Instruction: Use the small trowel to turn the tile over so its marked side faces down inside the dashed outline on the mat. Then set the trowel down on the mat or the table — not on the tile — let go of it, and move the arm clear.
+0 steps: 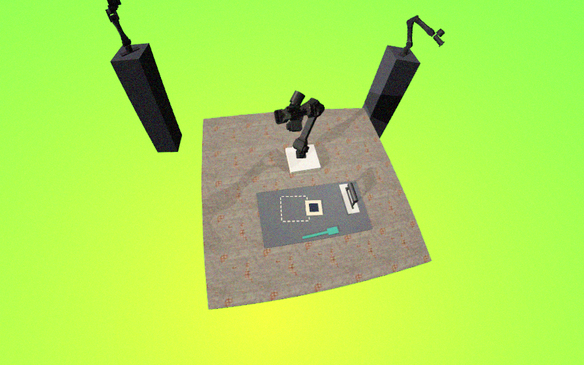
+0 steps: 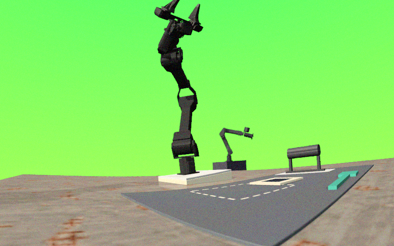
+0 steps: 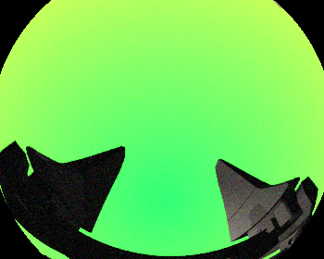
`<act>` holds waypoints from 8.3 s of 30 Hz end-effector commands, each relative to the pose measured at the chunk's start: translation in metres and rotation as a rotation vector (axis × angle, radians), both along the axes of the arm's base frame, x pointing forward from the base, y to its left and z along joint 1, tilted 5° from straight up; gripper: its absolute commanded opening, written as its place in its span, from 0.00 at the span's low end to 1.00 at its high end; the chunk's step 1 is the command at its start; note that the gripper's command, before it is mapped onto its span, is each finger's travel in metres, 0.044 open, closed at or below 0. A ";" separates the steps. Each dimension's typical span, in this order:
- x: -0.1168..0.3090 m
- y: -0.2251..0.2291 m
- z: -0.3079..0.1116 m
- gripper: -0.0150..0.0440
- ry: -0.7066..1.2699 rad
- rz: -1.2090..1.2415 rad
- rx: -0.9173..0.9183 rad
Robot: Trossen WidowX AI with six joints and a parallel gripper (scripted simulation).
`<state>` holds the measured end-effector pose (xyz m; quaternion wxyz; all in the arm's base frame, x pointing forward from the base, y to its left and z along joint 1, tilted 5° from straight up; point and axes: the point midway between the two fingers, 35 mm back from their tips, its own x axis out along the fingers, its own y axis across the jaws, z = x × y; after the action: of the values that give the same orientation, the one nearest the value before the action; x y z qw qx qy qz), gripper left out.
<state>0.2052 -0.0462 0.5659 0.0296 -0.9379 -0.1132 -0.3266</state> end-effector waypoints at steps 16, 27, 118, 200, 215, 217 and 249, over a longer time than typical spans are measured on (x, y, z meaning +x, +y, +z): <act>0.000 0.000 0.000 0.42 0.000 0.000 0.000; 0.000 0.000 0.000 0.25 0.000 0.000 0.000; 0.103 -0.009 -0.034 0.71 0.363 0.411 0.688; 0.223 0.266 -0.343 0.71 1.347 -0.335 2.763; 0.167 0.316 -0.413 0.71 0.965 -0.992 2.897; 0.157 0.321 -0.422 0.71 0.891 -1.067 2.892; 0.110 0.339 -0.479 0.71 0.459 -1.340 2.811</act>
<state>0.3153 0.2950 0.0948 -0.7157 0.0648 -0.6949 -0.0280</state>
